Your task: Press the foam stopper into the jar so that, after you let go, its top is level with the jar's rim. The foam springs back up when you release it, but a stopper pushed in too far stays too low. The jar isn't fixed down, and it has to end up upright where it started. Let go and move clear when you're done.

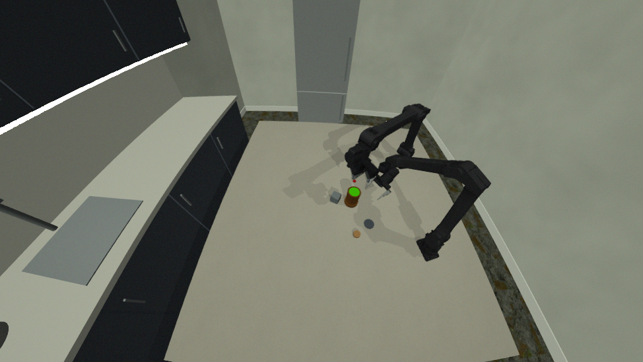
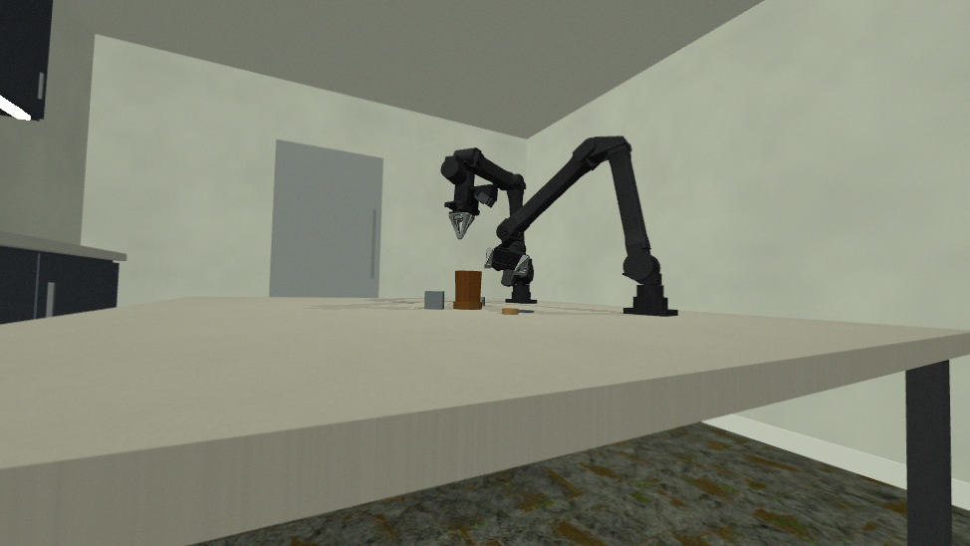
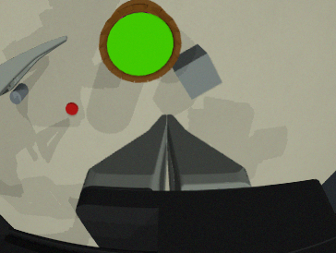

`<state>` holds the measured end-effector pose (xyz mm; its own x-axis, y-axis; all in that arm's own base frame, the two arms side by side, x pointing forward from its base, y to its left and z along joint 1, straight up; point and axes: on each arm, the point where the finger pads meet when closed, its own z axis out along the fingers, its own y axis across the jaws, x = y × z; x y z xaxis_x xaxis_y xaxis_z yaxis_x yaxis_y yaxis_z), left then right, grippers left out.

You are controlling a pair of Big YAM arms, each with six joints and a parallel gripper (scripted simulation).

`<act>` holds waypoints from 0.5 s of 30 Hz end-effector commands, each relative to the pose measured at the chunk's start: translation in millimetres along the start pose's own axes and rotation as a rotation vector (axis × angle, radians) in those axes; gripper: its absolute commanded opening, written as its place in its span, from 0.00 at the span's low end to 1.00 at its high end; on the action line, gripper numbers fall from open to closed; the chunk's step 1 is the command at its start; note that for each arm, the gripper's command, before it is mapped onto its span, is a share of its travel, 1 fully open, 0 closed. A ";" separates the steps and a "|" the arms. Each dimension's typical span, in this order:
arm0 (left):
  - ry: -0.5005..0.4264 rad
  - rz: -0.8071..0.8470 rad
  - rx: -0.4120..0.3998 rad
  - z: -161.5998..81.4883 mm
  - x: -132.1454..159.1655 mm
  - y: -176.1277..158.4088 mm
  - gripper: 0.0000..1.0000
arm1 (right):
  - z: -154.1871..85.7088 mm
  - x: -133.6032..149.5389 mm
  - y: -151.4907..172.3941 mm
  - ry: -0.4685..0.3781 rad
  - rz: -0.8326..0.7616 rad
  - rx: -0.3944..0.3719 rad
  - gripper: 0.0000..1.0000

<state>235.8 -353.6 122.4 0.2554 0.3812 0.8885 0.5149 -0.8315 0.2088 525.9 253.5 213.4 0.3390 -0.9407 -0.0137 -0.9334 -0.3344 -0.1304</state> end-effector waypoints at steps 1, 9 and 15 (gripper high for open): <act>-0.028 -0.112 -0.009 -4.4 9.9 2.1 0.98 | -17.4 -2.6 -8.7 -0.008 0.048 0.066 0.00; -0.107 -0.439 0.128 34.7 33.0 -35.7 0.98 | -38.5 35.4 -16.0 -0.022 0.248 0.193 0.00; -0.195 -0.679 0.227 67.0 40.0 -37.8 0.98 | -53.6 56.8 -24.8 -0.060 0.445 0.324 0.00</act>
<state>266.3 -287.1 117.6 0.0452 0.7960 0.6036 0.7540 -0.4236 0.5021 554.6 217.2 244.5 0.0532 -0.9915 -0.1186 -0.9439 -0.0112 -0.3301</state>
